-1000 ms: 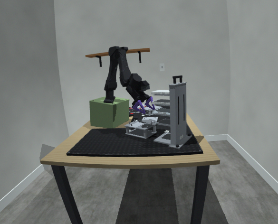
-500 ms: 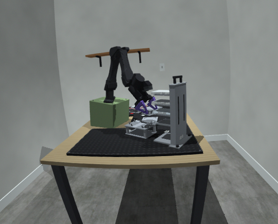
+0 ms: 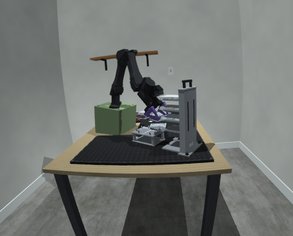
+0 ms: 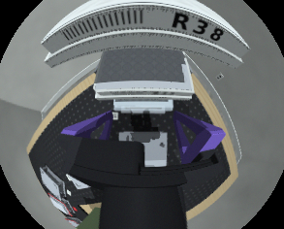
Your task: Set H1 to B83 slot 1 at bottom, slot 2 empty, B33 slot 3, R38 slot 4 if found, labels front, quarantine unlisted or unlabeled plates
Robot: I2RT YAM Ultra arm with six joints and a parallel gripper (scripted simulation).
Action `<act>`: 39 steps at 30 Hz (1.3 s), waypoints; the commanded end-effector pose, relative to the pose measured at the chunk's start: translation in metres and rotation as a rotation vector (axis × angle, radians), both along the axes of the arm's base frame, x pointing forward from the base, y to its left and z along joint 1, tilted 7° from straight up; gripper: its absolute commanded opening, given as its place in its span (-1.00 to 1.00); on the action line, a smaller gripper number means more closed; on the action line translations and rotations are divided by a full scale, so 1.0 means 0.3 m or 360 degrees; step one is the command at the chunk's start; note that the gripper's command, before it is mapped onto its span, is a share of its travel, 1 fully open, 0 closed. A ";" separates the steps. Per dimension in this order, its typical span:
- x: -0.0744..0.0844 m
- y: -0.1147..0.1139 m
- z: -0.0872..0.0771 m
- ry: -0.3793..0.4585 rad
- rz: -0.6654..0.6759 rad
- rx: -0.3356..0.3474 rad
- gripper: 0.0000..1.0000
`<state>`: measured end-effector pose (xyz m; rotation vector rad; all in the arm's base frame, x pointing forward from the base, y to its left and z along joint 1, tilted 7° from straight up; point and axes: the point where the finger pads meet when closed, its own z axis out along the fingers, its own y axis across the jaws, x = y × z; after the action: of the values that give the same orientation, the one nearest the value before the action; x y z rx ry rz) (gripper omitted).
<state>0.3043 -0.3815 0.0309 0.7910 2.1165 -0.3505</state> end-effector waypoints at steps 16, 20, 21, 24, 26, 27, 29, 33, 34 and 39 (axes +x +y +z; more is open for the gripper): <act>0.049 -0.046 0.042 -0.0022 0.0000 -0.0030 1.00; 0.049 -0.046 0.042 -0.0022 0.0000 -0.0030 1.00; 0.049 -0.046 0.042 -0.0022 0.0000 -0.0030 1.00; 0.049 -0.046 0.042 -0.0022 0.0000 -0.0030 0.72; 0.049 -0.046 0.042 -0.0022 0.0000 -0.0030 0.72; 0.049 -0.046 0.042 -0.0022 0.0000 -0.0030 0.72; 0.049 -0.046 0.042 -0.0022 0.0000 -0.0030 0.72; 0.049 -0.046 0.042 -0.0022 0.0000 -0.0030 0.72; 0.049 -0.046 0.042 -0.0022 0.0000 -0.0030 0.72; 0.049 -0.046 0.042 -0.0022 0.0000 -0.0030 0.72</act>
<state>0.3159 -0.3912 0.0340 0.7890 2.1151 -0.3512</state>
